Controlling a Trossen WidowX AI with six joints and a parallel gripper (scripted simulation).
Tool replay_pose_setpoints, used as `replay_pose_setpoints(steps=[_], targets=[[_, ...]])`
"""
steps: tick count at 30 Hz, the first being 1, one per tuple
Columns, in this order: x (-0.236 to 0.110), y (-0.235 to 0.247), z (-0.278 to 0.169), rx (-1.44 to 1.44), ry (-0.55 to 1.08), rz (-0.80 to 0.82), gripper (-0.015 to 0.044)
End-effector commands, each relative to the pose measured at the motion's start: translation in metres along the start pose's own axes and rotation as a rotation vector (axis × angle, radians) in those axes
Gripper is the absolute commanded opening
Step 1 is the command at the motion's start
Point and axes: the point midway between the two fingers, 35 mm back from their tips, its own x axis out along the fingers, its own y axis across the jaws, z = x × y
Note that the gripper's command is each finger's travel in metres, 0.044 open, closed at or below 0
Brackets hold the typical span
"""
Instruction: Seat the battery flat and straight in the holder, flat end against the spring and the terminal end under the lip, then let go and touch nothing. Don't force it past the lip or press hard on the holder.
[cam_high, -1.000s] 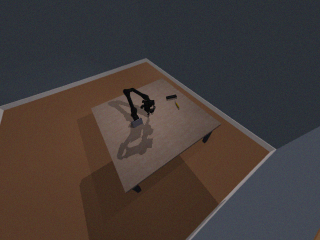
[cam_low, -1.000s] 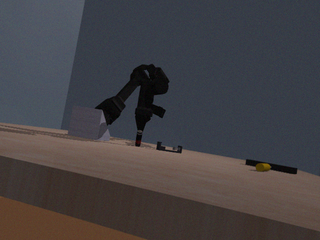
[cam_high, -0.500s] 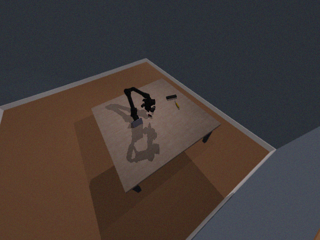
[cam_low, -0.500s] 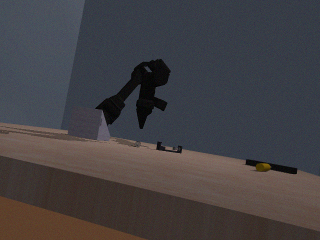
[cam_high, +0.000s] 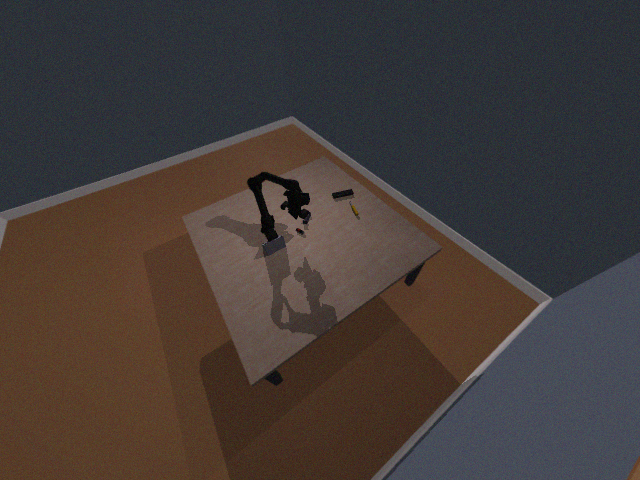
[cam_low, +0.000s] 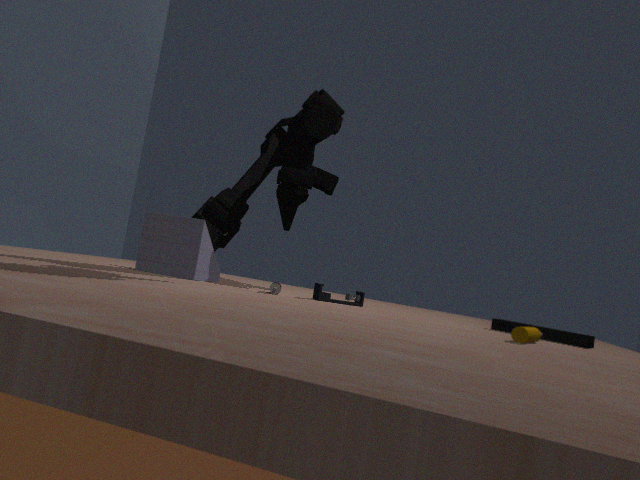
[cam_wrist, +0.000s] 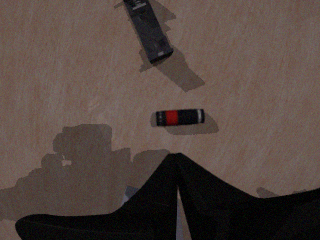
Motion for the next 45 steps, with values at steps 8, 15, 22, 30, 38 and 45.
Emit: replay_pose_setpoints(steps=[8, 15, 22, 30, 38, 45], targets=[[0.020, -0.007, 0.000, 0.484, 0.002, 0.000, 0.0184], [0.047, -0.014, 0.000, 1.106, 0.006, 0.001, 0.0223], [0.067, -0.017, -0.002, 1.590, 0.010, 0.001, 0.0223], [0.067, -0.017, -0.002, 1.590, 0.010, 0.001, 0.0223], [0.074, -0.017, -0.002, 1.590, 0.010, 0.001, 0.0223], [0.085, -0.018, -0.001, 1.590, 0.009, 0.000, 0.0223]])
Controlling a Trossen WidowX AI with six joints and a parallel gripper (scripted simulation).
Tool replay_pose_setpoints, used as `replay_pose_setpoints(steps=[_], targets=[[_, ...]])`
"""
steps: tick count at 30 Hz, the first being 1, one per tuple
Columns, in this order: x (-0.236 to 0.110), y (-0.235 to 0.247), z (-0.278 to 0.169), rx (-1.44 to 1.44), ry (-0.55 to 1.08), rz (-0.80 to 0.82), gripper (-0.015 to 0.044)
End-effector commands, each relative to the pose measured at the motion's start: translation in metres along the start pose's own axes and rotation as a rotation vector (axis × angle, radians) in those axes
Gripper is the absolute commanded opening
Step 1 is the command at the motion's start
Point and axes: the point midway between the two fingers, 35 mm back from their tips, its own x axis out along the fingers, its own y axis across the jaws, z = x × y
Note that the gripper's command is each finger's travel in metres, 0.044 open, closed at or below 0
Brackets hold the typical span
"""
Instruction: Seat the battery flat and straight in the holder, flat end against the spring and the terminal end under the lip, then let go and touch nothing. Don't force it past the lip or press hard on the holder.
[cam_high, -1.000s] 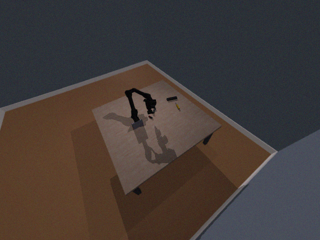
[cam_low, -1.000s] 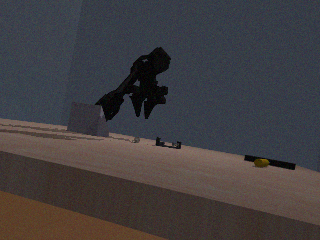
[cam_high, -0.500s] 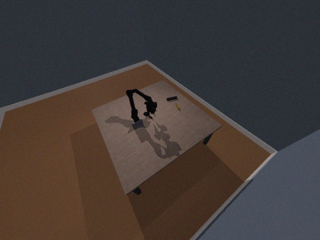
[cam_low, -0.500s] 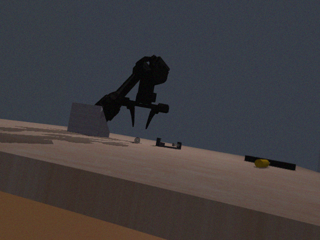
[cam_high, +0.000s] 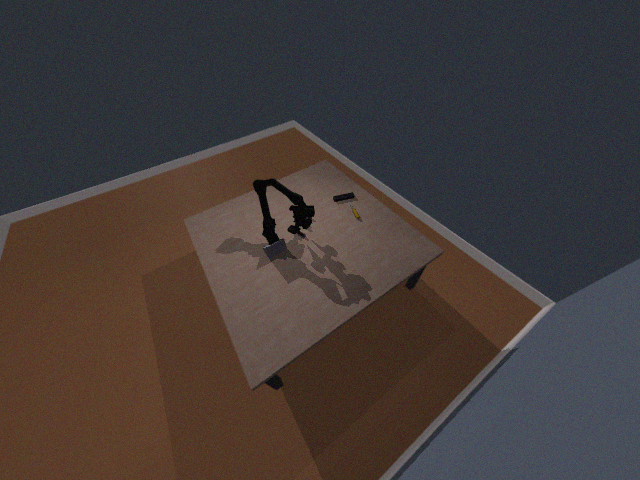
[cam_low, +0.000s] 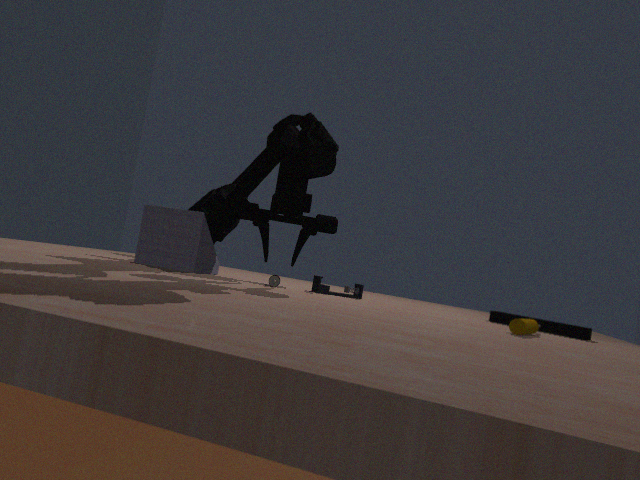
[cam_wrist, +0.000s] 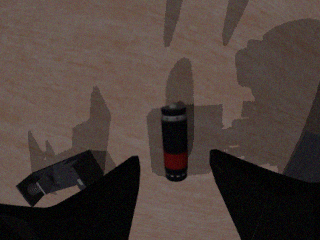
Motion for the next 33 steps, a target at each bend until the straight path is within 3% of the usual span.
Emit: replay_pose_setpoints(steps=[1, 21, 25, 33], targets=[[0.009, -0.002, -0.002, 0.012, 0.014, -0.004, 0.0223], [0.039, -0.003, -0.004, 0.011, 0.017, -0.003, 0.0223], [0.039, -0.003, -0.004, 0.011, 0.017, -0.003, 0.0118], [0.039, -0.003, -0.004, 0.011, 0.017, -0.003, 0.0064]])
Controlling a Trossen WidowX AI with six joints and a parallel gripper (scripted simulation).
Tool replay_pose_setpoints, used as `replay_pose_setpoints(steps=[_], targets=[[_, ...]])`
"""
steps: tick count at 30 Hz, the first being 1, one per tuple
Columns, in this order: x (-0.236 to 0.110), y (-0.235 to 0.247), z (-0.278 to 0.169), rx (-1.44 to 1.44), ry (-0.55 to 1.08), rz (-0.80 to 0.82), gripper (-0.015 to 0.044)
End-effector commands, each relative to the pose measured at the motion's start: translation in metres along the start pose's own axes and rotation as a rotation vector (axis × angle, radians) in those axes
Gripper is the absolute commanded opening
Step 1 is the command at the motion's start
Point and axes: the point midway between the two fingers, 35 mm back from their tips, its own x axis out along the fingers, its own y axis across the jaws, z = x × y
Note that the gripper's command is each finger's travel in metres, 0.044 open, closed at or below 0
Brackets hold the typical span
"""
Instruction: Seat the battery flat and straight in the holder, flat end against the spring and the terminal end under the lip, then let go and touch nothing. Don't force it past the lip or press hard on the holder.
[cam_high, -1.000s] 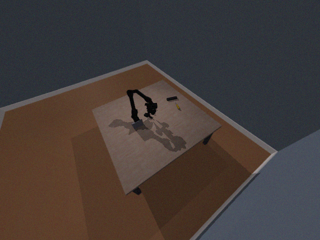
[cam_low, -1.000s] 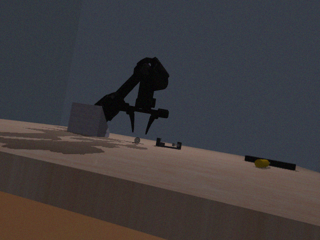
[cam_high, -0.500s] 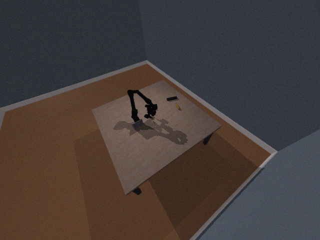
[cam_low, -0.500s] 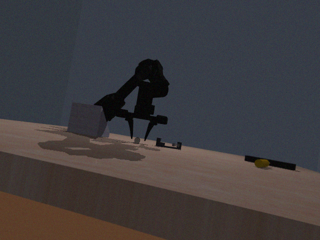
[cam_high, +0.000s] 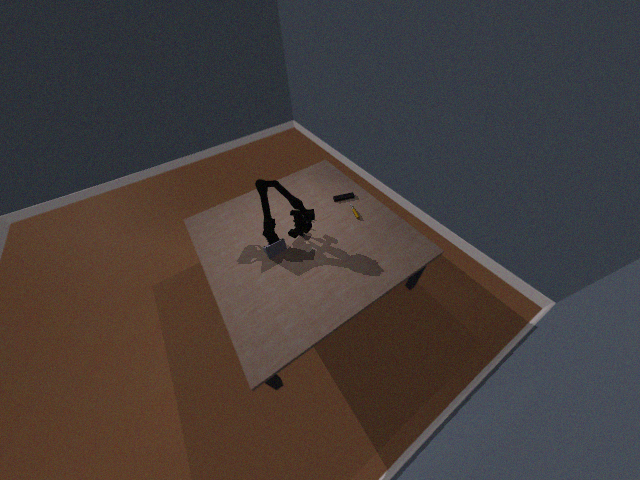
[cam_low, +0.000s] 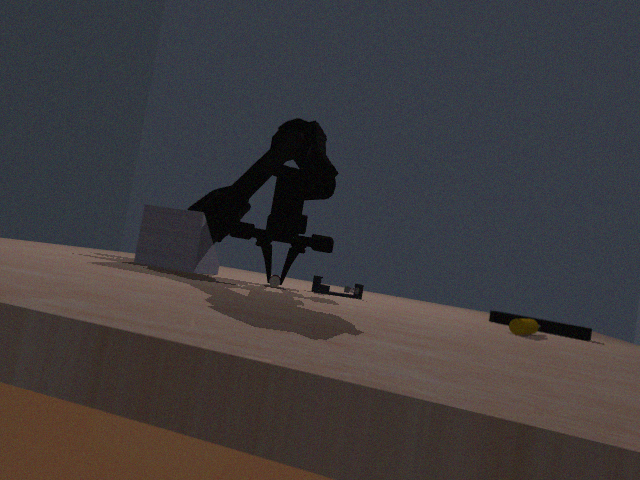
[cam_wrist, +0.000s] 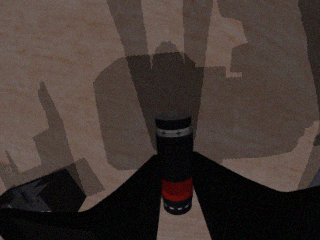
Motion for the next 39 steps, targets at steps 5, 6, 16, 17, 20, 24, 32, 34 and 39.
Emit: replay_pose_setpoints(steps=[5, 6, 16, 17, 20, 24, 32, 34, 39], targets=[[-0.004, 0.000, 0.000, 0.008, 0.005, -0.001, 0.0061], [-0.011, 0.000, 0.000, 0.008, 0.004, -0.001, 0.0061], [-0.051, 0.005, 0.000, 0.065, 0.002, -0.003, 0.0061], [-0.052, 0.008, 0.000, 0.104, 0.001, -0.004, 0.0061], [-0.056, 0.021, -0.001, 0.209, -0.005, -0.006, 0.0061], [-0.060, 0.039, -0.004, 0.349, -0.011, -0.007, 0.0061], [-0.067, 0.068, -0.011, 0.669, -0.011, -0.008, 0.0061], [-0.069, 0.075, -0.013, 0.750, -0.011, -0.008, 0.0061], [-0.073, 0.093, -0.020, 0.946, -0.011, -0.008, 0.0061]])
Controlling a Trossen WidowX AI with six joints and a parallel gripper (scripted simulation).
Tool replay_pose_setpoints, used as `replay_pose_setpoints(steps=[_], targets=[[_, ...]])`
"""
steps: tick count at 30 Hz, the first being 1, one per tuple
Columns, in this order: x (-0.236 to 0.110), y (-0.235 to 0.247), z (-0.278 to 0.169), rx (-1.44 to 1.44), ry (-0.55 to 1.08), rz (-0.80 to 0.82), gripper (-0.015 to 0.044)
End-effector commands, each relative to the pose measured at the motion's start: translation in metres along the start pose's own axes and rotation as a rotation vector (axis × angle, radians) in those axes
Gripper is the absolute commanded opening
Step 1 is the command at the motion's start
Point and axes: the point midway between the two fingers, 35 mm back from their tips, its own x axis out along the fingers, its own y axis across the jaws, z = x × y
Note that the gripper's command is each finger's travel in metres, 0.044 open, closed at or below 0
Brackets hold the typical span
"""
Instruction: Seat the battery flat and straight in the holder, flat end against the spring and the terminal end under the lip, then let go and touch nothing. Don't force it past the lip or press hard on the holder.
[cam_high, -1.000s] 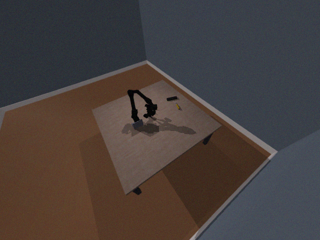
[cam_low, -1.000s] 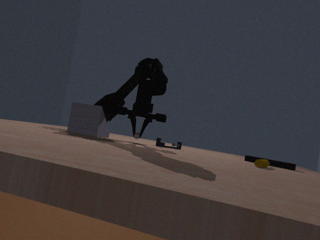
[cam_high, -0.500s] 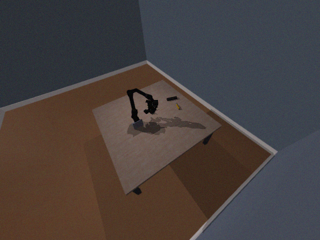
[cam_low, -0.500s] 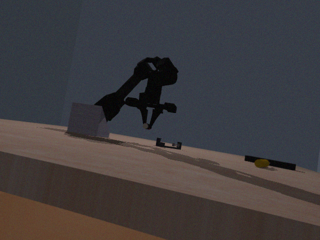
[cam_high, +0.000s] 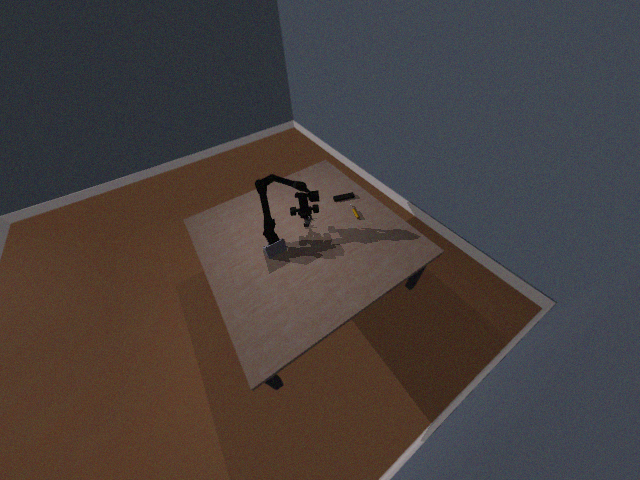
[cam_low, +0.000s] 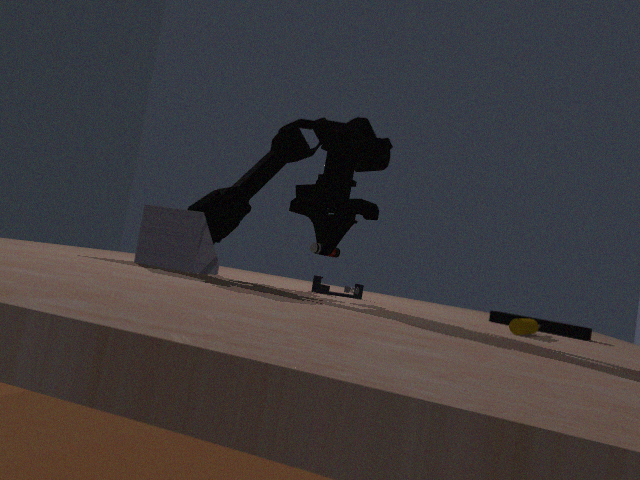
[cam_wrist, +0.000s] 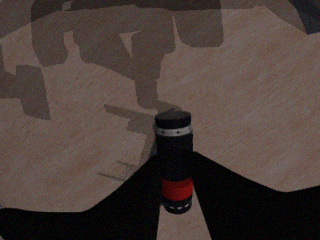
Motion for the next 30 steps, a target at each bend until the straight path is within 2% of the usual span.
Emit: replay_pose_setpoints(steps=[1, 8, 14, 25, 30], targets=[[-0.001, 0.004, -0.012, 0.123, 0.003, -0.005, 0.0061], [-0.005, 0.009, -0.037, 0.367, 0.004, -0.005, 0.0061], [-0.005, 0.009, -0.039, 0.390, -0.001, -0.004, 0.0061], [0.031, 0.006, -0.035, 0.376, -0.224, -0.049, 0.0061], [0.035, 0.006, -0.034, 0.374, -0.250, -0.057, 0.0061]])
